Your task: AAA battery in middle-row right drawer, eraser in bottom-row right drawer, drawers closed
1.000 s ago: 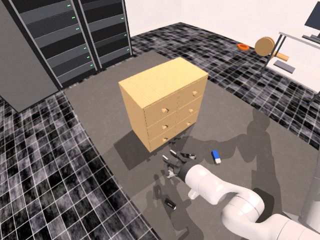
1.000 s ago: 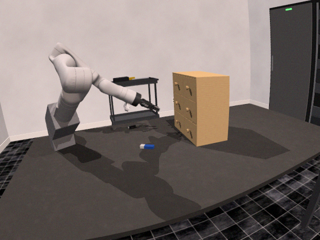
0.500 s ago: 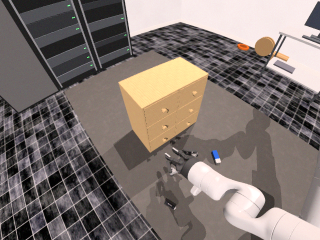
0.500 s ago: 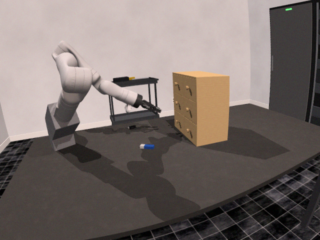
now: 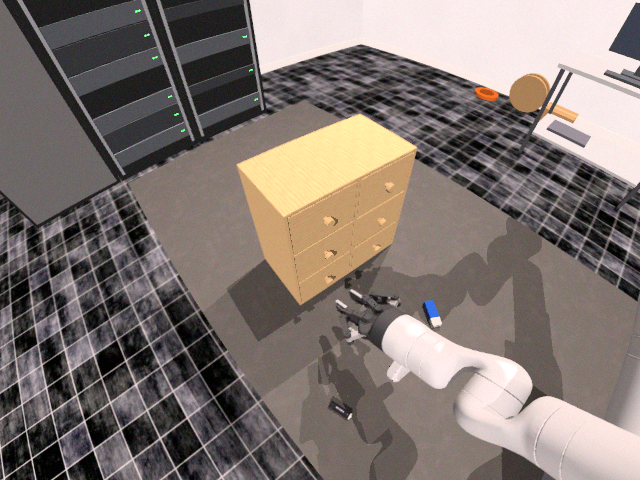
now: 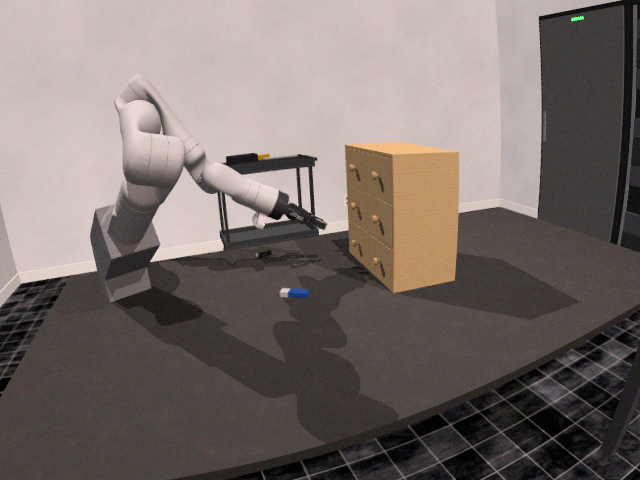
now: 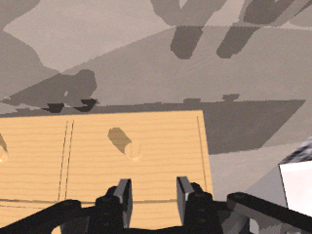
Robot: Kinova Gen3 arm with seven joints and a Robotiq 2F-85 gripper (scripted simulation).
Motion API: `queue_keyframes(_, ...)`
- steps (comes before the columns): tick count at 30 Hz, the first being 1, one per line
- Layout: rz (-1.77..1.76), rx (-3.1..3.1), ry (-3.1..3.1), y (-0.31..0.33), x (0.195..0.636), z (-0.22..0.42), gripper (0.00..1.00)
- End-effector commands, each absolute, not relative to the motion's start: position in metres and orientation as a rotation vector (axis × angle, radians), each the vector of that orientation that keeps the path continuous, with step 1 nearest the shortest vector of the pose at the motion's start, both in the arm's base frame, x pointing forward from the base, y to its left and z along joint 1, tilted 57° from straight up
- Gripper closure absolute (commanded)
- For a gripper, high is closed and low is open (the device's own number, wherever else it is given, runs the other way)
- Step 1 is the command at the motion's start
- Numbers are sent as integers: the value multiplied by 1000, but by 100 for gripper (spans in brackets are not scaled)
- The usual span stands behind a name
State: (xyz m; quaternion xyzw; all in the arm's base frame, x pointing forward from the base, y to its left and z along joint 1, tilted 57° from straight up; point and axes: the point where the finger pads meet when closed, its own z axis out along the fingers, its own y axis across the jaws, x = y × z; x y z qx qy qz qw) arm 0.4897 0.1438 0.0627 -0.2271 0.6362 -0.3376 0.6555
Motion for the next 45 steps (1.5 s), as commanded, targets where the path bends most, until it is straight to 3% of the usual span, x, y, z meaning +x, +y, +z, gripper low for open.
queue_keyframes(1, -763, -501, 1449, 136, 491, 67, 67)
queue_keyframes(45, -761, -501, 1453, 84, 505, 107, 67)
